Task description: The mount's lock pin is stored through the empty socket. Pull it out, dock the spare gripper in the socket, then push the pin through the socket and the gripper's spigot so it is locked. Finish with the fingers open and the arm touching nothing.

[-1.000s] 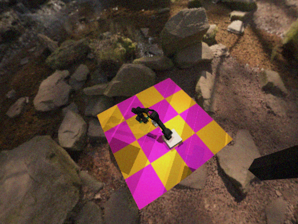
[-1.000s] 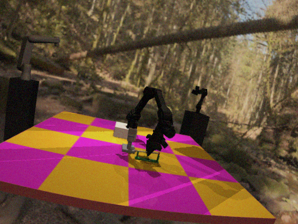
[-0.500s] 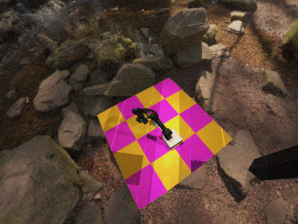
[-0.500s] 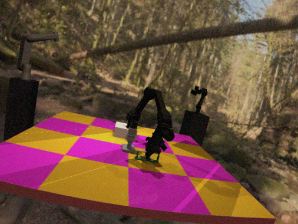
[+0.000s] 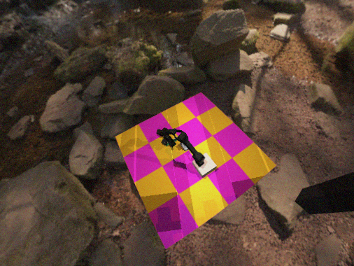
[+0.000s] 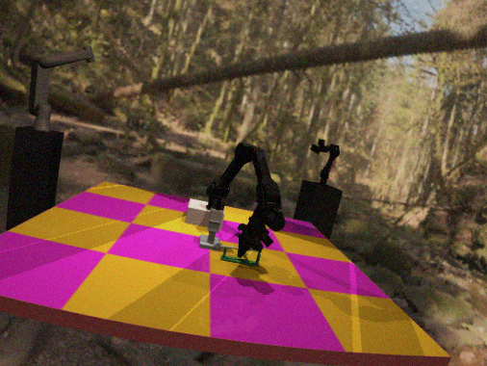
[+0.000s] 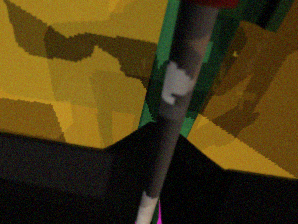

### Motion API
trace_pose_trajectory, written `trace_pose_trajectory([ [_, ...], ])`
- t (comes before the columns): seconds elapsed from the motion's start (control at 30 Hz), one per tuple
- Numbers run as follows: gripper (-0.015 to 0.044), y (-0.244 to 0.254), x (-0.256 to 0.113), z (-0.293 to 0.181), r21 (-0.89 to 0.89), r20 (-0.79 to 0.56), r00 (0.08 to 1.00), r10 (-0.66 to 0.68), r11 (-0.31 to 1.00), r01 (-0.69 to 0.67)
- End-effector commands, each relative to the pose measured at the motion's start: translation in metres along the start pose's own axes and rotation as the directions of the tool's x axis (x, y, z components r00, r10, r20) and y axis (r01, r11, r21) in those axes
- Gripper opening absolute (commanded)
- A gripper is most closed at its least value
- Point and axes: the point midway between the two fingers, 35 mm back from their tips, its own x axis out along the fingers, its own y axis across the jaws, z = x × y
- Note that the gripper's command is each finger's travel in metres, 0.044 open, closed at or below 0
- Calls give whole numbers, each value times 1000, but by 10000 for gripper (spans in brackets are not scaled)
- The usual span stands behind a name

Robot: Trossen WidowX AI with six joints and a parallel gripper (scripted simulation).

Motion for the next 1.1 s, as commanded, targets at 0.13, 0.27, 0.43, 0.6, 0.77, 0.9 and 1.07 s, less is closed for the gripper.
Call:
trace_pose_trajectory([
  [0.13, 0, -1, -9, -3, 1, -5, 1000, -1, 1000, 1],
  [0.27, 0, -2, -23, -6, 1, -5, 1000, -1, 1000, 1],
  [0.43, 0, -2, -42, -11, 1, -5, 1000, -1, 1000, 1],
  [0.6, 0, -1, -61, -17, 1, -5, 1000, -1, 1000, 1],
  [0.77, 0, 0, -67, -18, 1, -5, 1000, -1, 1000, 1],
  [0.9, 1, 2, -60, -17, -4, -6, 1000, 15, 1000, -15],
  [1.07, 0, 2, -60, -17, -3, -8, 1000, 16, 1000, -16],
])
